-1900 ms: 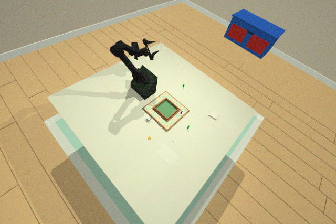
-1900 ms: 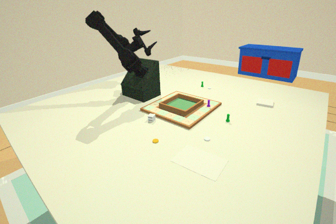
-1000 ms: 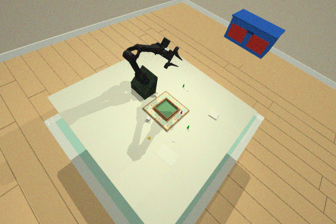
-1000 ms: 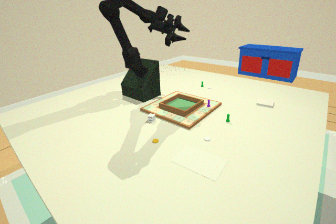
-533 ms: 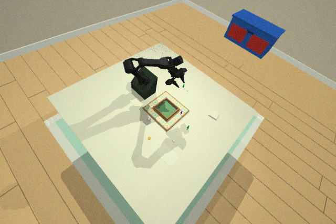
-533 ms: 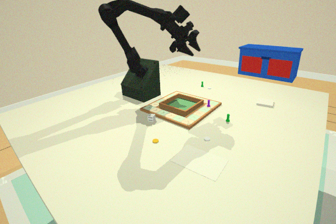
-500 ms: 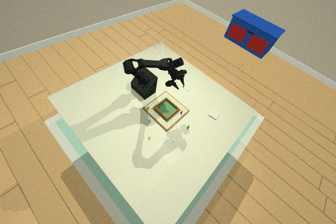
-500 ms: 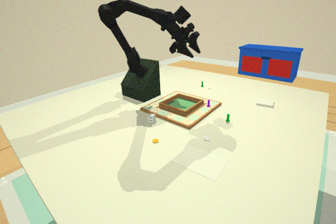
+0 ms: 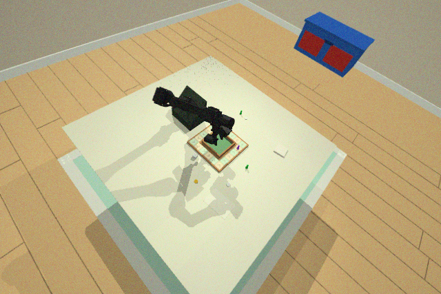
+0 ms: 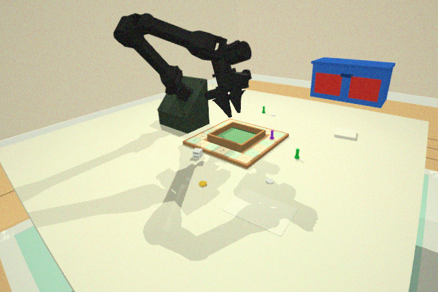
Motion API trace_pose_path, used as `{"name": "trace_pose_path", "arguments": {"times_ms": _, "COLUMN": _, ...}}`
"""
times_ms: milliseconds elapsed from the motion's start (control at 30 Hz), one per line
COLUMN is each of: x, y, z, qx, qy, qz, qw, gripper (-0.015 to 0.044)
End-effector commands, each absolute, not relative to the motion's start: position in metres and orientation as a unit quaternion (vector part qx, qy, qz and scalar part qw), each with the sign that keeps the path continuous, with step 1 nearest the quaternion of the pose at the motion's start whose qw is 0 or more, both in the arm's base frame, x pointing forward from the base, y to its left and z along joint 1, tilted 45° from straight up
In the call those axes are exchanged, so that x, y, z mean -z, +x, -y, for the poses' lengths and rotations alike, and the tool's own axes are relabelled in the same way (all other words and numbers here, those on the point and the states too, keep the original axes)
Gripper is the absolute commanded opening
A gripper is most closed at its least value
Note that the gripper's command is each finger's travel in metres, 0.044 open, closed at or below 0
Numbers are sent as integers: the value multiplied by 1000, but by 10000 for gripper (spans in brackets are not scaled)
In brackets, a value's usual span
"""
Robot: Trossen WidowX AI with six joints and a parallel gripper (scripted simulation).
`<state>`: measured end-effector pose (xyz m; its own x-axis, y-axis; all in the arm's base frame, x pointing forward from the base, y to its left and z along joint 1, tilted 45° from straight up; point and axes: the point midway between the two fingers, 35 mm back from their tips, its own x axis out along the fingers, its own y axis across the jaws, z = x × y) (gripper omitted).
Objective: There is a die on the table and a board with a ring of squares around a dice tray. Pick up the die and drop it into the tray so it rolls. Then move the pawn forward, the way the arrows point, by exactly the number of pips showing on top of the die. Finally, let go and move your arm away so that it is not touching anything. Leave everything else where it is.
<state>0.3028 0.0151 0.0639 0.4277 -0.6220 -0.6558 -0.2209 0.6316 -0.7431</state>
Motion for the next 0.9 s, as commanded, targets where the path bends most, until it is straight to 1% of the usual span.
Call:
{"name": "trace_pose_path", "arguments": {"times_ms": 0, "x": -77, "y": 293, "z": 55, "qx": 132, "qy": -424, "qz": -589, "qw": 675, "gripper": 275}}
{"name": "trace_pose_path", "arguments": {"times_ms": 200, "x": -92, "y": 265, "z": 119, "qx": 117, "qy": -426, "qz": -651, "qw": 617, "gripper": 275}}
{"name": "trace_pose_path", "arguments": {"times_ms": 500, "x": -95, "y": 263, "z": 124, "qx": 116, "qy": -426, "qz": -654, "qw": 614, "gripper": 275}}
{"name": "trace_pose_path", "arguments": {"times_ms": 867, "x": -81, "y": 265, "z": 139, "qx": 117, "qy": -426, "qz": -654, "qw": 614, "gripper": 275}}
